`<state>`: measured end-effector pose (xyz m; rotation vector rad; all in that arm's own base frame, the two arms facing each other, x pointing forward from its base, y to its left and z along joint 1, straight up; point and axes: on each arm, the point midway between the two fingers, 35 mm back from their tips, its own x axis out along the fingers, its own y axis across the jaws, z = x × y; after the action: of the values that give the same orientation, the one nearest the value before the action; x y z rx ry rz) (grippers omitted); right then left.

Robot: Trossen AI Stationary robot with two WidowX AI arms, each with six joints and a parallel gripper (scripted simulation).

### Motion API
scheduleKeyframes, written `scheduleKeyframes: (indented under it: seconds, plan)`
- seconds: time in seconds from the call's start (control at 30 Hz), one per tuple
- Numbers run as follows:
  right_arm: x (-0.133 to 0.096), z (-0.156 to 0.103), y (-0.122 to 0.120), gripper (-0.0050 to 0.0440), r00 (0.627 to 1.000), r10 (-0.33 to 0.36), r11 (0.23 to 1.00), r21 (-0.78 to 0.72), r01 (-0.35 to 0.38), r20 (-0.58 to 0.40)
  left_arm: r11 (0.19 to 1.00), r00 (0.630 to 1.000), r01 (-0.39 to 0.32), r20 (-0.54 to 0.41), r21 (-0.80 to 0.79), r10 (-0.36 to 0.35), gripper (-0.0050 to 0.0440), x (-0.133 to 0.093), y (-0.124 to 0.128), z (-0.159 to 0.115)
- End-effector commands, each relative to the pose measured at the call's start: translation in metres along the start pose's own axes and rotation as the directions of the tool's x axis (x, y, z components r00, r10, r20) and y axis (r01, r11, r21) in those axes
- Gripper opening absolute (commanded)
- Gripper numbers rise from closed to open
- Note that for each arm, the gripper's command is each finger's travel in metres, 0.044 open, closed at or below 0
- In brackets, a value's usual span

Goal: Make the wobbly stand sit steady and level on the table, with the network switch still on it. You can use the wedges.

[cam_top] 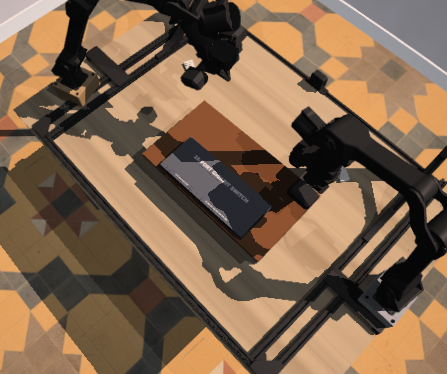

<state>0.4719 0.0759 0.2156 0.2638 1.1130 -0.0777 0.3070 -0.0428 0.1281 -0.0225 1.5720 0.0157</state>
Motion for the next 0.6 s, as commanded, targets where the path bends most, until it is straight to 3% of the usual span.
scheduleKeyframes:
  seconds: [0.0,0.07,0.27,0.3,0.57]
  plan:
    - [0.041,-0.044,-0.018,0.0,0.965,-0.099,0.994,0.023,0.108,-0.242,1.0,1.0,0.0,0.0,0.0,0.0,0.0,0.0,0.0,0.0]
    - [0.05,-0.064,-0.026,0.0,0.928,-0.142,0.987,0.025,0.16,-0.344,1.0,1.0,0.0,0.0,0.0,0.0,0.0,0.0,0.0,0.0]
    - [0.05,-0.064,-0.026,0.0,0.928,-0.142,0.987,0.025,0.16,-0.344,1.0,1.0,0.0,0.0,0.0,0.0,0.0,0.0,0.0,0.0]
    - [0.045,-0.055,-0.022,0.0,0.947,-0.123,0.991,0.021,0.136,-0.296,1.0,1.0,0.0,0.0,0.0,0.0,0.0,0.0,0.0,0.0]
    - [0.053,-0.073,-0.03,0.0,0.906,-0.162,0.982,0.023,0.185,-0.391,1.0,1.0,0.0,0.0,0.0,0.0,0.0,0.0,0.0,0.0]
